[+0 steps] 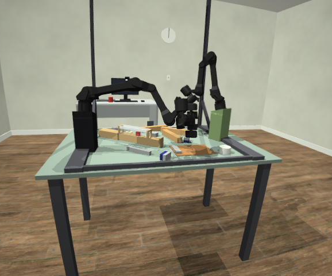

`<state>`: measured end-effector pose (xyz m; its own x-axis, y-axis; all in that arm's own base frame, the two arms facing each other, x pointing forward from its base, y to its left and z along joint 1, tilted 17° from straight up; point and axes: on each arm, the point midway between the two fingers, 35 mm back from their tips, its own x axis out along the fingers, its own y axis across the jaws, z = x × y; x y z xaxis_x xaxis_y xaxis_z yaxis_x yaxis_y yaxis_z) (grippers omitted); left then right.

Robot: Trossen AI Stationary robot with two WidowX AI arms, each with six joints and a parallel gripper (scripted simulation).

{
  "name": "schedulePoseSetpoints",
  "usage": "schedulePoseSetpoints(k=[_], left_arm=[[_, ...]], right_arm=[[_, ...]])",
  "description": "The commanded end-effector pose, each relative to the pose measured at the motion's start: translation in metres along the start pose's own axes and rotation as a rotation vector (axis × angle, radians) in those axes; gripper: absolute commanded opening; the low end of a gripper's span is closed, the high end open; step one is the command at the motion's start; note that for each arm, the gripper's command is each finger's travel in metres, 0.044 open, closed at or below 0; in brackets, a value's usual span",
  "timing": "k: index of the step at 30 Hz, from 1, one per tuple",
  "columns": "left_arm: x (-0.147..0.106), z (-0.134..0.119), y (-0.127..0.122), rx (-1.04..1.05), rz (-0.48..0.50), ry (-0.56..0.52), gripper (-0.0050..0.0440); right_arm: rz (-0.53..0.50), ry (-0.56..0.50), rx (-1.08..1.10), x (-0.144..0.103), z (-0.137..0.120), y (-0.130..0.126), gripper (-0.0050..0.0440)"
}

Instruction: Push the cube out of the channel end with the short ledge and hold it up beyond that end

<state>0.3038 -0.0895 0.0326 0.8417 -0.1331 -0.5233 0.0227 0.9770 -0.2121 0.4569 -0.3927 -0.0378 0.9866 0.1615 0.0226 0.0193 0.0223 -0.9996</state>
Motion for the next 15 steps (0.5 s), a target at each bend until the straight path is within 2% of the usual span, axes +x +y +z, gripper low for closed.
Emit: schedulePoseSetpoints(k=[1,4,15], left_arm=[[-0.001,0.019,-0.004,-0.002,-0.017,-0.042,0.04],[-0.001,0.027,-0.004,0.001,-0.018,-0.058,0.04],[-0.013,0.086,-0.002,0.024,-0.025,-0.177,0.04]], right_arm=[[-0.002,0.026,0.061,0.004,-0.007,-0.029,0.015],[0.022,0.056,0.184,0.003,-0.007,-0.027,0.015],[0.139,0.241,0.78,-0.011,0.006,0.002,0.015]])
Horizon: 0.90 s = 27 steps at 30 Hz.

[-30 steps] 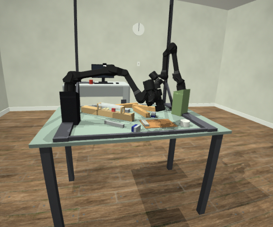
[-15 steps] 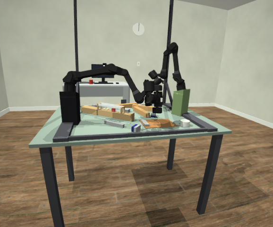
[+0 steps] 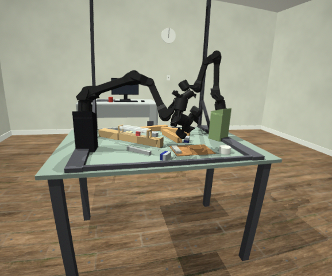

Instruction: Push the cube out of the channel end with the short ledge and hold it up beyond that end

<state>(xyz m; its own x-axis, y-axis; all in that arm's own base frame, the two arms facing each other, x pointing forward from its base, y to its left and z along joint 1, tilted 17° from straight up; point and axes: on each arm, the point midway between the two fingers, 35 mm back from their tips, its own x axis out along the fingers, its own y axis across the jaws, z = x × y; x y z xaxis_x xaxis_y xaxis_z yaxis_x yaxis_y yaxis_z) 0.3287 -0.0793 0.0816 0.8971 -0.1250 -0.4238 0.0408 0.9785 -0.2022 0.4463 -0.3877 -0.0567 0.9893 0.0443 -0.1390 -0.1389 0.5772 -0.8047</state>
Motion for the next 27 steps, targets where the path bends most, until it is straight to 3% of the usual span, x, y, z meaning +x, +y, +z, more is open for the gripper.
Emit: schedulePoseSetpoints(k=[1,17,19,27], left_arm=[[-0.003,0.031,-0.002,0.006,-0.014,-0.063,0.04],[-0.029,0.111,0.007,0.054,-0.003,-0.229,0.04],[-0.029,0.111,0.007,0.054,-0.003,-0.229,0.04],[-0.052,0.151,0.013,0.087,0.011,-0.321,0.04]], right_arm=[[0.013,0.07,0.175,-0.004,0.009,-0.014,0.015],[0.097,0.435,0.977,-0.048,0.02,0.052,0.015],[0.097,0.435,0.977,-0.048,0.02,0.052,0.015],[0.099,0.714,1.399,-0.088,0.039,0.098,0.015]])
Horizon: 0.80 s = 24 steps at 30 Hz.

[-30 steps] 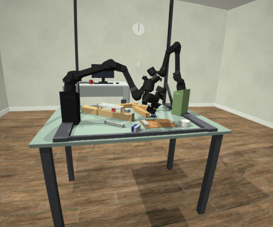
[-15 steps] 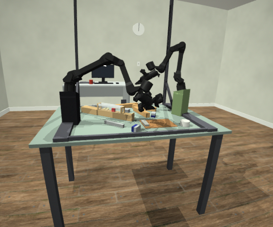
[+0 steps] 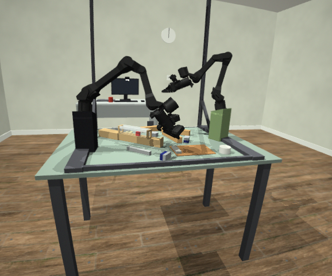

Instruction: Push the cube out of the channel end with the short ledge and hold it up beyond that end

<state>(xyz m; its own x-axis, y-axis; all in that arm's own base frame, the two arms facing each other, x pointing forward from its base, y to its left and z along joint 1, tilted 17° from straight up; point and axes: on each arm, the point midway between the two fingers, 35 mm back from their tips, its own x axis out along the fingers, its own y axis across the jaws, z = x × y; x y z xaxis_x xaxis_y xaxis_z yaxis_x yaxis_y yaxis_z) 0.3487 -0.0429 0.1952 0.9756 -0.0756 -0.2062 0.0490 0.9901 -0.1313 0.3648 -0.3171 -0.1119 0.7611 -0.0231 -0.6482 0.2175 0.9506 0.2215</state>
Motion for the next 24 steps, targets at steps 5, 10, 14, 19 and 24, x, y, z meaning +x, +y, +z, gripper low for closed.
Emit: schedulePoseSetpoints(k=[5,10,14,19,24], left_arm=[[-0.02,0.065,0.008,0.042,0.007,-0.138,0.04],[-0.028,0.079,0.011,0.058,0.015,-0.166,0.04],[-0.039,0.097,0.015,0.076,0.025,-0.21,0.04],[-0.053,0.117,0.019,0.106,0.039,-0.252,0.04],[-0.066,0.132,0.022,0.129,0.051,-0.285,0.04]], right_arm=[[-0.078,0.219,0.406,-0.04,-0.042,0.03,0.015],[-0.125,0.318,0.575,-0.054,-0.062,0.042,0.015],[-0.18,0.413,0.726,-0.072,-0.087,0.057,0.015],[-0.274,0.529,0.917,-0.099,-0.117,0.078,0.015],[-0.356,0.619,1.053,-0.122,-0.141,0.095,0.015]])
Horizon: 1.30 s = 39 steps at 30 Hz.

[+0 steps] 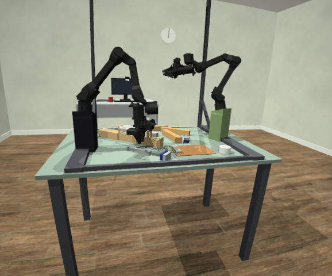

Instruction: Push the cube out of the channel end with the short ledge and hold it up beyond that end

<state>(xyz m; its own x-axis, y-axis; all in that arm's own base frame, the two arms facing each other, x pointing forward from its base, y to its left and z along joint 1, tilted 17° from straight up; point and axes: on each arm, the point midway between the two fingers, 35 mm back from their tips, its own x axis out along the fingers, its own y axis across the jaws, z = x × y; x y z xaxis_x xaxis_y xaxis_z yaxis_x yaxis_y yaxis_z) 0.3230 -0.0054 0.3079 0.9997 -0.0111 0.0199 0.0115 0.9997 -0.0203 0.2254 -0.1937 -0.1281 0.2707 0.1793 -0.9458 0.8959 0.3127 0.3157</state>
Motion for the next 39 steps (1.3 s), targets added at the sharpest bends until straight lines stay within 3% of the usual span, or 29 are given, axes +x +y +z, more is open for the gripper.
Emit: schedulePoseSetpoints(k=[1,39], left_arm=[[-0.0087,0.0265,0.0044,0.021,0.003,-0.054,0.04],[-0.0086,0.0234,0.0046,0.024,0.009,-0.051,0.04]], right_arm=[[-0.055,0.029,0.119,-0.0157,-0.0201,-0.008,0.015],[-0.054,0.042,0.117,-0.0105,-0.0251,-0.0107,0.015]])
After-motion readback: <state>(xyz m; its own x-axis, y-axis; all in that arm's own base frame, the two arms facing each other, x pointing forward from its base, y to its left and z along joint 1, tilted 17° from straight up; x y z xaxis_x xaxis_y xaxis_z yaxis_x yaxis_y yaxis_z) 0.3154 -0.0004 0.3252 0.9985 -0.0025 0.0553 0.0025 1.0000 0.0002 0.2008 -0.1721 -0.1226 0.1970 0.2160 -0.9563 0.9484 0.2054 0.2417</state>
